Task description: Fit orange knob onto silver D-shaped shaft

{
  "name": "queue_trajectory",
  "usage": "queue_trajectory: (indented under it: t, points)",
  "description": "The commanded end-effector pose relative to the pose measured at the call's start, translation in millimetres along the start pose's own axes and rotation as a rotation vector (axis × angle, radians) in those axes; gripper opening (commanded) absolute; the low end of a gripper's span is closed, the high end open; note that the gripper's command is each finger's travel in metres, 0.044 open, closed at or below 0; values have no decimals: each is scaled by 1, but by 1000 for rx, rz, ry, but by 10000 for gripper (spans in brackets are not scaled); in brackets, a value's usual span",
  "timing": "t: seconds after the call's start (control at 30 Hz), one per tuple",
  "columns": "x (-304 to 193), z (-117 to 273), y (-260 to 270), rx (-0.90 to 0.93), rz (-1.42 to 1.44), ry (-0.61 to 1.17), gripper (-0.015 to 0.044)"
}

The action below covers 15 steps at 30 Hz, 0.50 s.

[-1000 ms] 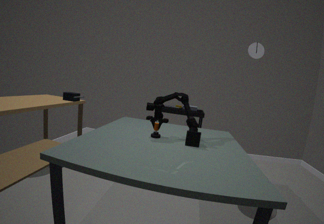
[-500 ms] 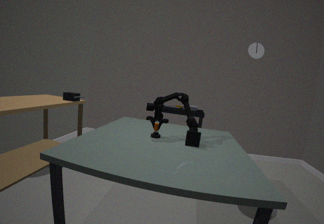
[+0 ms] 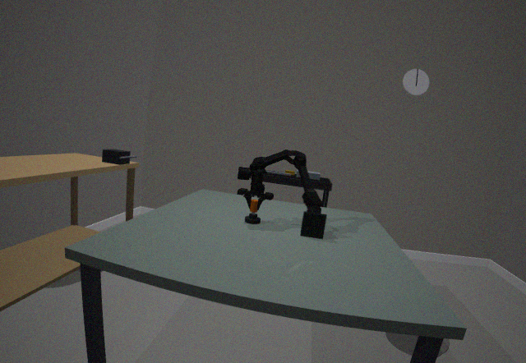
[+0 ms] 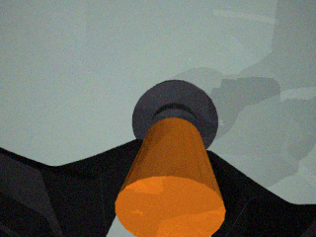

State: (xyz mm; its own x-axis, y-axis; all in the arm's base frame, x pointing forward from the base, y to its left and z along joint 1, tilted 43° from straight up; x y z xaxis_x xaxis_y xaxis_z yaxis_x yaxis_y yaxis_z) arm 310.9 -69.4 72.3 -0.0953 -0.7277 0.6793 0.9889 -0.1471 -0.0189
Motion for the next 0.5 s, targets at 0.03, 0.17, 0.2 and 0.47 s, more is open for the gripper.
queue_trajectory:
  t: [0.03, 0.17, 0.2, 0.47]
  points:
    - [0, 0, 0, 2, 8, -3, 0]
    - [0, 0, 0, 2, 8, -3, 0]
    - [0, 0, 0, 2, 8, -3, 0]
    - [0, 0, 0, 2, 0, -3, 0]
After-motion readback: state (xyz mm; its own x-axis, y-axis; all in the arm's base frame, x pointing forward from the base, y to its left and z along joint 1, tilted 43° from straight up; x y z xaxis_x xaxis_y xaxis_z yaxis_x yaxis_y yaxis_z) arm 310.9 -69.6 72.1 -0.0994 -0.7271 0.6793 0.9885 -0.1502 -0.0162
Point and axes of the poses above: the point midway between the two fingers, 35 mm back from their tips, its own z axis back along the fingers, its own y axis across the jaws, x = y × z, the point moved 2 cm from there along z, back along the fingers, and after that the axes turned 10 degrees about z, right-handed, at the moved point
